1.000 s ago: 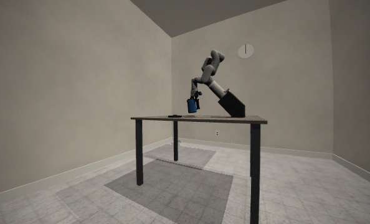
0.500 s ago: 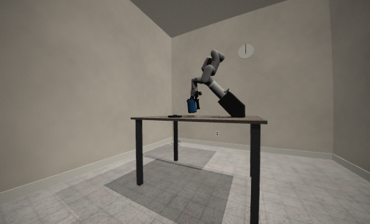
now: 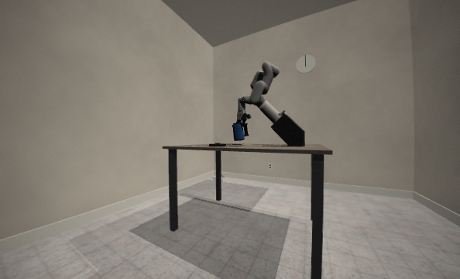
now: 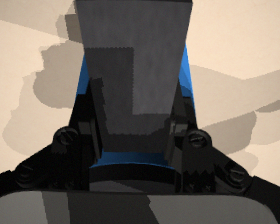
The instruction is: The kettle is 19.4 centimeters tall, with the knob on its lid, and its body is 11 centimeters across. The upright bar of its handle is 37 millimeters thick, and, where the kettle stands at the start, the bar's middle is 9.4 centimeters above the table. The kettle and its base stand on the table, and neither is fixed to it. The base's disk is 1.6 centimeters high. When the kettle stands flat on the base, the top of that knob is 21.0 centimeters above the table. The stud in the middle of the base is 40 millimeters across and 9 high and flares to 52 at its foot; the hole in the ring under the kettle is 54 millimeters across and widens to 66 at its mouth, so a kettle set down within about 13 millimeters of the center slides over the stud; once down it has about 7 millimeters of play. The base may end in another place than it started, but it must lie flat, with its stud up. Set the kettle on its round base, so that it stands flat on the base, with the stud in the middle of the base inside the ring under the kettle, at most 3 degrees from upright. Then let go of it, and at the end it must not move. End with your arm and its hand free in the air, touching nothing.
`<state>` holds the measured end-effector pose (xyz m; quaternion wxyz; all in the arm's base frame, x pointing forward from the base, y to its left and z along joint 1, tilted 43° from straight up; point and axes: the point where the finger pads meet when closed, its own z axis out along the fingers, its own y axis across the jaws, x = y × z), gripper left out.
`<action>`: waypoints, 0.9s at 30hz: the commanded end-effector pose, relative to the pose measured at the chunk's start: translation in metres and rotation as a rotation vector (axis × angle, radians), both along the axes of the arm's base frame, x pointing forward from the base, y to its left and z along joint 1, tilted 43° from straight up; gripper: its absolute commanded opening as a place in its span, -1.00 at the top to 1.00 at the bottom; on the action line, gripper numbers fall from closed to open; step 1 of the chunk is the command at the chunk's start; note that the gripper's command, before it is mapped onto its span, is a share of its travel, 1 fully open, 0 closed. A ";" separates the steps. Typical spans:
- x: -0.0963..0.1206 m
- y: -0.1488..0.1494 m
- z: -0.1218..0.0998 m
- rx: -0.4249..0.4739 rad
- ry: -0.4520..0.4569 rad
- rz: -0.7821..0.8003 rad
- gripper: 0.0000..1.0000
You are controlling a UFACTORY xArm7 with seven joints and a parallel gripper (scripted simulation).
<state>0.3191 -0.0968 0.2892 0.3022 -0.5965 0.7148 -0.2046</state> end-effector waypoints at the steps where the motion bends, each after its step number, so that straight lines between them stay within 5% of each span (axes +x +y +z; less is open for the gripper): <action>1: 0.000 0.000 0.002 -0.001 -0.003 -0.001 1.00; 27: 0.000 0.016 0.003 -0.001 -0.003 -0.001 1.00</action>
